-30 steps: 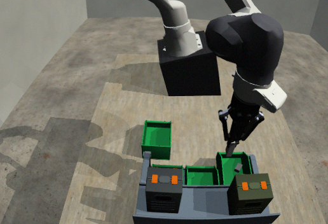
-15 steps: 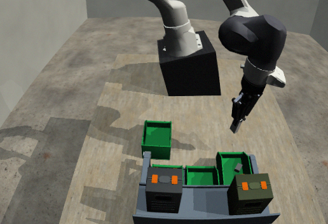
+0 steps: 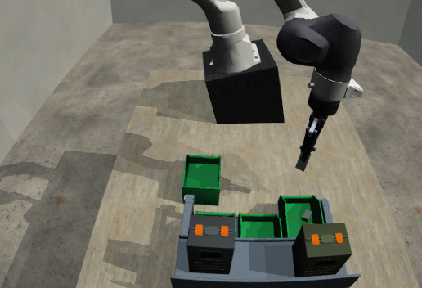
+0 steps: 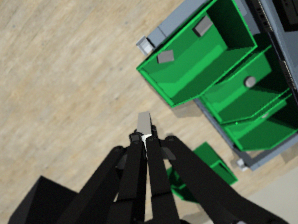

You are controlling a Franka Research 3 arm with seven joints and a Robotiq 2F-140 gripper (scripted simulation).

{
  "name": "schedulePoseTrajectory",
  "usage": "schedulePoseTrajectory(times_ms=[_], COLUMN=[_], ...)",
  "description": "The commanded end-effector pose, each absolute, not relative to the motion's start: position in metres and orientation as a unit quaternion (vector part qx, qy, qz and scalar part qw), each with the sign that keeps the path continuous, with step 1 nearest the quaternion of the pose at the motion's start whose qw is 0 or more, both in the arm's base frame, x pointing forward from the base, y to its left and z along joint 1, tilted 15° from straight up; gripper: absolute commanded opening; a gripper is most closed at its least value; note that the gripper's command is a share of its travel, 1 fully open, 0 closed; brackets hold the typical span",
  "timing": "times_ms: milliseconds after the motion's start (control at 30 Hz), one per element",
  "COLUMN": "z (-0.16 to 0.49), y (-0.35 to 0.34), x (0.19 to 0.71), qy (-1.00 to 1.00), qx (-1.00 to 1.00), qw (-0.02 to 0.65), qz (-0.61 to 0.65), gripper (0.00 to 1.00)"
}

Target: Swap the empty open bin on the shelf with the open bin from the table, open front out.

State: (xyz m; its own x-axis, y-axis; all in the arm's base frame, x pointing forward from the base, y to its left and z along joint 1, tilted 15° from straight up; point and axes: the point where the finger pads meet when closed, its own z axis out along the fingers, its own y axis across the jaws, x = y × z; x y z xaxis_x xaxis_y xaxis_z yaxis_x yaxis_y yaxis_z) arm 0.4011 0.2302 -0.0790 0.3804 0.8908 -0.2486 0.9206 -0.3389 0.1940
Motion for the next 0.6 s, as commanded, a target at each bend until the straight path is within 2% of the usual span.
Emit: schedulePoseTrajectory(times_ms=[0,567], z=[-0.0780,-0.0780], y=[0.2327,0.2327], x=[0.4041,0.4041], qy=[0.664,0.754], qx=[0.734,0.644], qw=[0.129,0.106], qz=[-0.061,-0.071], gripper=[0.00,0.00])
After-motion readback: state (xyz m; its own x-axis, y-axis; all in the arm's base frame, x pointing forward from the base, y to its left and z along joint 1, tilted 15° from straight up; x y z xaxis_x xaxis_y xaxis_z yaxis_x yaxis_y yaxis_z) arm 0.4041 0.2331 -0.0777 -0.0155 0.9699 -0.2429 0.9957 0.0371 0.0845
